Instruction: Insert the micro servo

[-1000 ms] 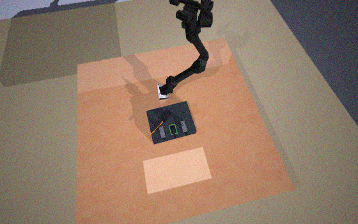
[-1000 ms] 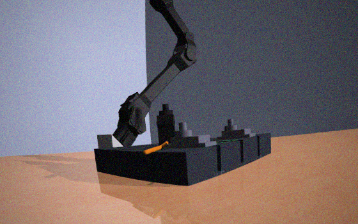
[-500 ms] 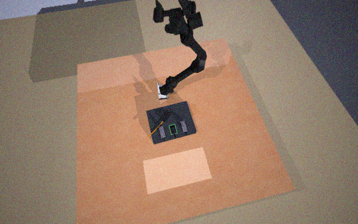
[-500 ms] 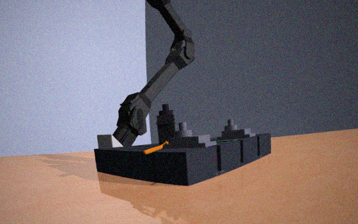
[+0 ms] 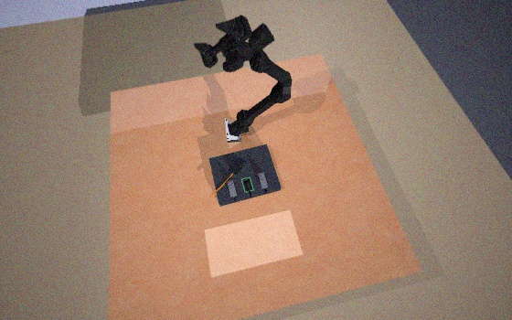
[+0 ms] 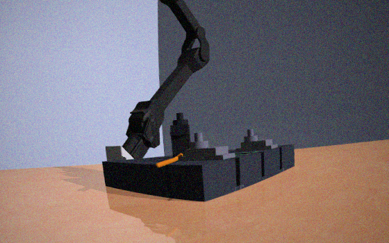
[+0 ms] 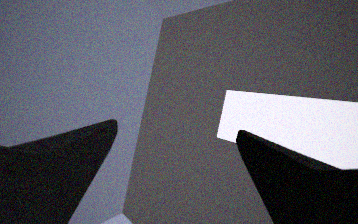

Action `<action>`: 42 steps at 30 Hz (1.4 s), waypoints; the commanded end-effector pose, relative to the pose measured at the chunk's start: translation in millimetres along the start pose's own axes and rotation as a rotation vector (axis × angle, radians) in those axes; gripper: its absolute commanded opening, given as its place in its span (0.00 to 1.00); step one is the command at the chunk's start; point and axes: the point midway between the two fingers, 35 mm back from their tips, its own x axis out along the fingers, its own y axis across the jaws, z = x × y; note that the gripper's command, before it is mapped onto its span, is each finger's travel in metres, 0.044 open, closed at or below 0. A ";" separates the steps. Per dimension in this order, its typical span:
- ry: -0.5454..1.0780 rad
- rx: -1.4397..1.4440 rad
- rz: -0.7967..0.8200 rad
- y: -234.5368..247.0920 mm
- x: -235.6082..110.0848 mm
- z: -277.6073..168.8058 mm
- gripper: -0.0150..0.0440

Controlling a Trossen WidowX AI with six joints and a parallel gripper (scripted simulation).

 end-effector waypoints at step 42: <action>-0.107 0.858 1.225 261.4 -69.3 209.3 1.00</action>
